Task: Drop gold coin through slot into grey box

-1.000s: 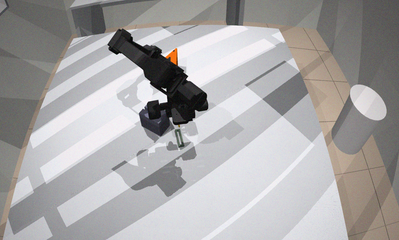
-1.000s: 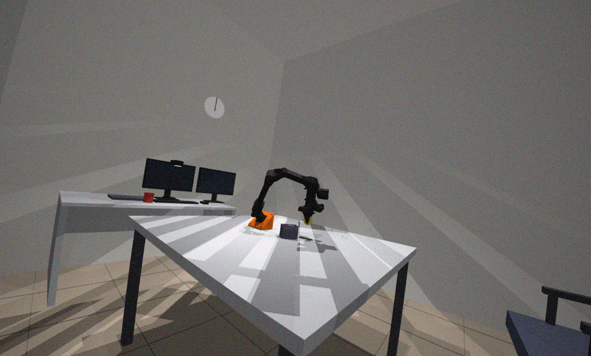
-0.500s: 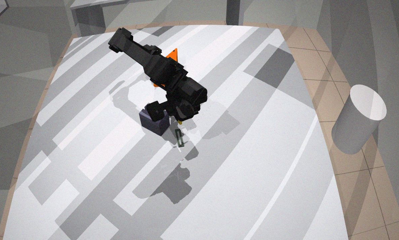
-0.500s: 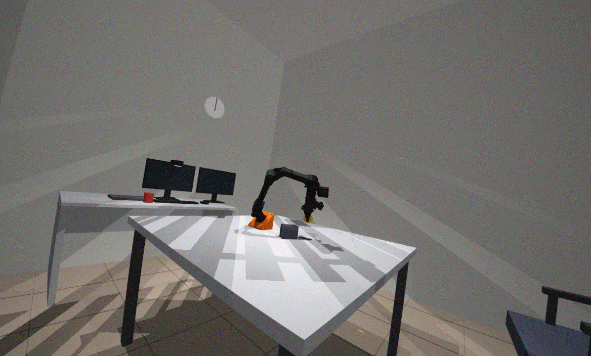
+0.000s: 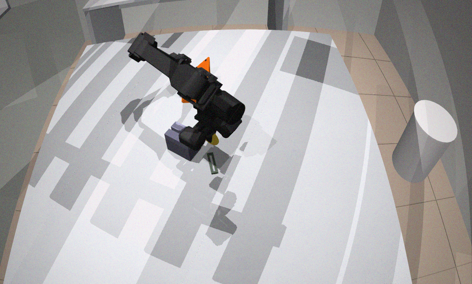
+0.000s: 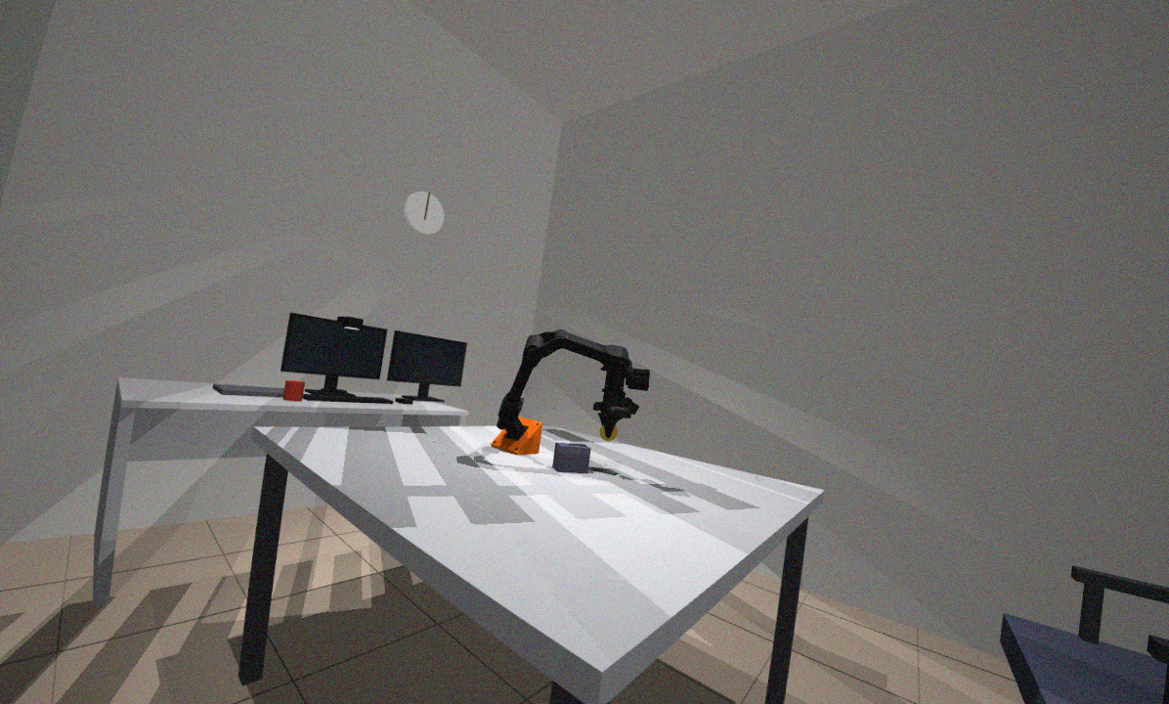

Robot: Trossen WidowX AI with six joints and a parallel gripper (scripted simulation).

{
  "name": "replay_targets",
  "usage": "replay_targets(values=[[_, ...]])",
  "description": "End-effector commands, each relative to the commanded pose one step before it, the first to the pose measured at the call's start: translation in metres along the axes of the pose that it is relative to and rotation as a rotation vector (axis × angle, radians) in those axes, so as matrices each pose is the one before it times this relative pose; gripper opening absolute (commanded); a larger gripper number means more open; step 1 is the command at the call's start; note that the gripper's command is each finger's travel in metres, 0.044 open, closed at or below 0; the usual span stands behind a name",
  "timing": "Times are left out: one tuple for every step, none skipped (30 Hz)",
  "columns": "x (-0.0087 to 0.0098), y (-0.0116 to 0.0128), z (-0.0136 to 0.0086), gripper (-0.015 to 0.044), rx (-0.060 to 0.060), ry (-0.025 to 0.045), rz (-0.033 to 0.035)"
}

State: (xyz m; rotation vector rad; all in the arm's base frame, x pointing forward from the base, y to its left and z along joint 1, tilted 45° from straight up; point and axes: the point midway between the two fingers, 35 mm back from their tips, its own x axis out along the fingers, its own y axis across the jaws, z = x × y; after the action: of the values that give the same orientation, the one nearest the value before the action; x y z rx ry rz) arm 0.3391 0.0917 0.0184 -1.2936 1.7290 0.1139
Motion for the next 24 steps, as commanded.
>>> replay_targets(values=[[-0.00033,0.00091,-0.00046,0.0,-0.0548,-0.00055,0.0038],[0.0,0.0,0.0,0.0,0.0,0.0,0.0],[0.0,0.0,0.0,0.0,0.0,0.0,0.0],[-0.00002,-0.00003,-0.00019,0.0,-0.0001,-0.00004,0.00001],[-0.00005,-0.0001,-0.00056,0.0,-0.0003,-0.00011,0.00002],[-0.00008,-0.00017,-0.00094,0.0,-0.0005,-0.00019,0.00003],[-0.00011,-0.00023,-0.00131,0.0,-0.0007,-0.00026,0.00005],[-0.00013,-0.00028,-0.00169,0.0,-0.0009,-0.00034,0.00006],[-0.00015,-0.00033,-0.00206,0.0,-0.0011,-0.00041,0.00007],[-0.00016,-0.00034,-0.00227,0.0,-0.0012,-0.00045,0.00007],[-0.00015,-0.00032,-0.00227,0.0,-0.0012,-0.00045,0.00006],[-0.00013,-0.0003,-0.00227,0.0,-0.0012,-0.00044,0.00006],[-0.00012,-0.00028,-0.00227,0.0,-0.0012,-0.00044,0.00006],[-0.00021,-0.00031,-0.00259,0.0,0.0002,0.00021,0.0],[-0.0002,-0.00029,-0.0026,0.0,0.0002,0.00021,0.0],[-0.00019,-0.00027,-0.0026,0.0,0.0002,0.00021,0.0],[-0.00017,-0.00025,-0.0026,0.0,0.0002,0.00022,0.0],[-0.00016,-0.00023,-0.0026,0.0,0.0002,0.00022,0.0],[-0.00014,-0.00021,-0.0026,0.0,0.0002,0.00022,0.0],[-0.00013,-0.00019,-0.0026,0.0,0.0002,0.00022,0.0],[-0.00011,-0.00017,-0.0026,0.0,0.0002,0.00023,0.0],[-0.0001,-0.00015,-0.0026,0.0,0.0002,0.00023,0.0],[-0.00008,-0.00013,-0.00259,0.0,0.0002,0.00023,0.0],[-0.00006,-0.0001,-0.00258,0.0,0.0001,0.00023,0.0]])
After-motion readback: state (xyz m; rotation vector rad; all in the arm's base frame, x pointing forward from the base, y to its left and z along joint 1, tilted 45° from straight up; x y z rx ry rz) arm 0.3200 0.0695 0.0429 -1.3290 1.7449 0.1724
